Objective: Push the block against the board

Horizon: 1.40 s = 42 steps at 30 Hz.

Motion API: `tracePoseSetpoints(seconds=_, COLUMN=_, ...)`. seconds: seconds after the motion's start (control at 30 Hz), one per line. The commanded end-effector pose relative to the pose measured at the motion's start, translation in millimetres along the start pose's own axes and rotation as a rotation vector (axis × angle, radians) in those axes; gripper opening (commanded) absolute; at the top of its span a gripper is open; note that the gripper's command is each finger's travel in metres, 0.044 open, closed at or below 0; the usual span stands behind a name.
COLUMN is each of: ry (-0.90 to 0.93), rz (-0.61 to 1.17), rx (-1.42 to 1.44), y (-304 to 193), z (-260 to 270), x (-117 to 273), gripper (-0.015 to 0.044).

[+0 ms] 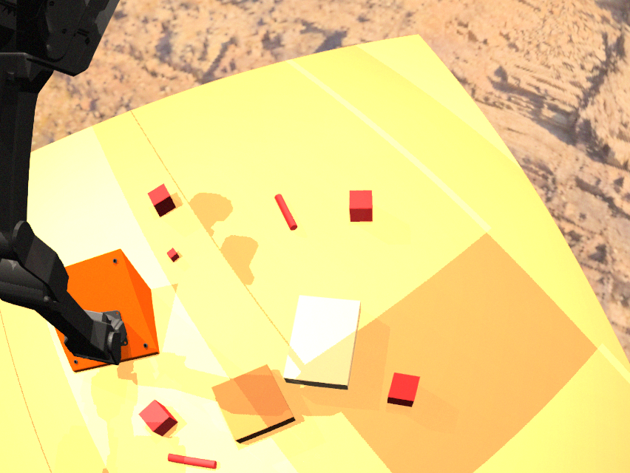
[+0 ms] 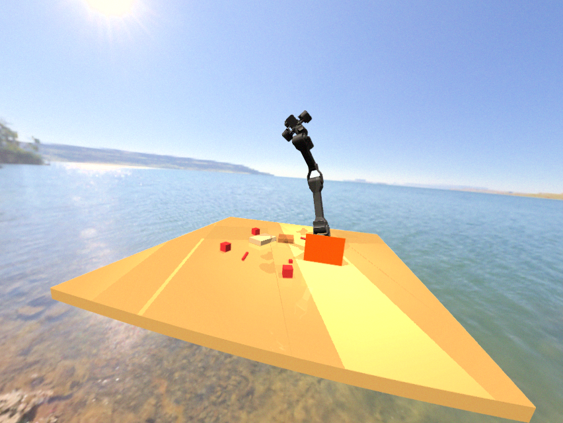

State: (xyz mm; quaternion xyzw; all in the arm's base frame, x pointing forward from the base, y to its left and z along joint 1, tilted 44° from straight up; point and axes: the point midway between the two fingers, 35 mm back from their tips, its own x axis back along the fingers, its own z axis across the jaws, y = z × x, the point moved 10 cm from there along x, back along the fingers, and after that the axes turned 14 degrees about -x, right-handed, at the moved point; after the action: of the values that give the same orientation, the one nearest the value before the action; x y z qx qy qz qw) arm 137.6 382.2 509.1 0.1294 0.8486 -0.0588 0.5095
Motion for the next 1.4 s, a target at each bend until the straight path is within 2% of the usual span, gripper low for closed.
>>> tracePoseSetpoints(seconds=0.0, ry=0.0, rz=0.0, rx=0.0, y=0.0, z=0.0, x=0.0, gripper=0.0374)
tracePoseSetpoints(seconds=0.47, ry=0.025, rz=-0.206, rx=0.319, y=17.9, z=33.6, x=-6.9, gripper=0.0006)
tracePoseSetpoints(seconds=1.37, ry=0.06, rz=-0.726, rx=1.038, y=32.2, z=134.3, x=5.3, gripper=0.0)
